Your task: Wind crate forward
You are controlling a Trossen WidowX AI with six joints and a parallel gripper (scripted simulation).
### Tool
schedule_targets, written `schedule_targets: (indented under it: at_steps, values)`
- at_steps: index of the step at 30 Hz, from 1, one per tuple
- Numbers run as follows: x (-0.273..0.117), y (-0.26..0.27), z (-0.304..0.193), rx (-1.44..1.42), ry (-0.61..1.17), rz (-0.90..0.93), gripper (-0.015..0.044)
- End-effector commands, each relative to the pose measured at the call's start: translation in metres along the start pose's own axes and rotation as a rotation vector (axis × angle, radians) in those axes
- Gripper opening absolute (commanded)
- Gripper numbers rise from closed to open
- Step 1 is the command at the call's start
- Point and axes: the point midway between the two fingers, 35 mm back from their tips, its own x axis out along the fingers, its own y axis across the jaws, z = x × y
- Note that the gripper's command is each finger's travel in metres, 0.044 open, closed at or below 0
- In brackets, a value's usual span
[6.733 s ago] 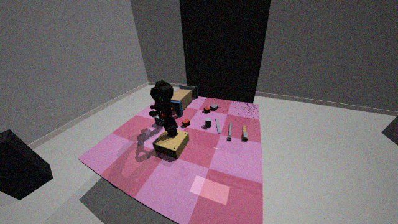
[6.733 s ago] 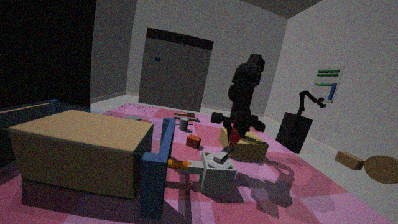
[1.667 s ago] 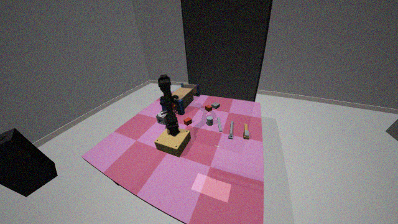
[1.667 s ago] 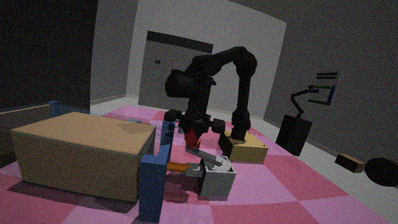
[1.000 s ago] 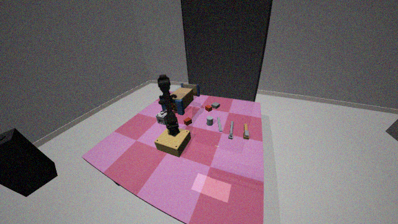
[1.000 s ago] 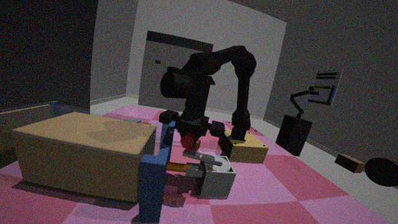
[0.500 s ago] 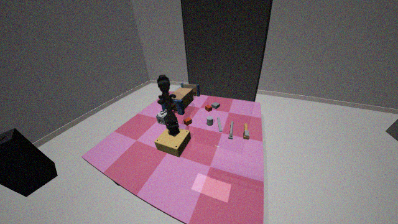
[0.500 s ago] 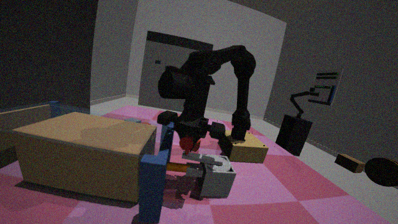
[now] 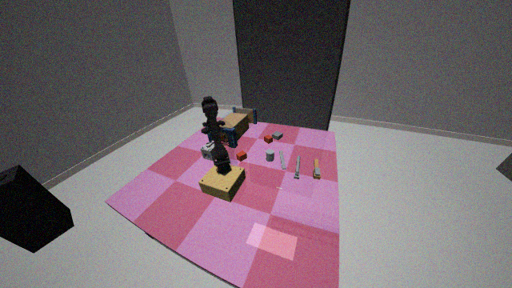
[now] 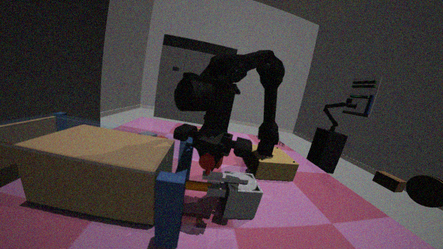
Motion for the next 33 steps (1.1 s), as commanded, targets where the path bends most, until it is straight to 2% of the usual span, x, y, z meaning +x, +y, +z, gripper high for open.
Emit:
schedule_targets:
  at_steps: [1,33]
  values:
    - [-0.001,0.014,0.022,-0.032,-0.041,0.011,0.0000]
    - [-0.003,0.040,0.049,-0.031,-0.043,0.013,0.0000]
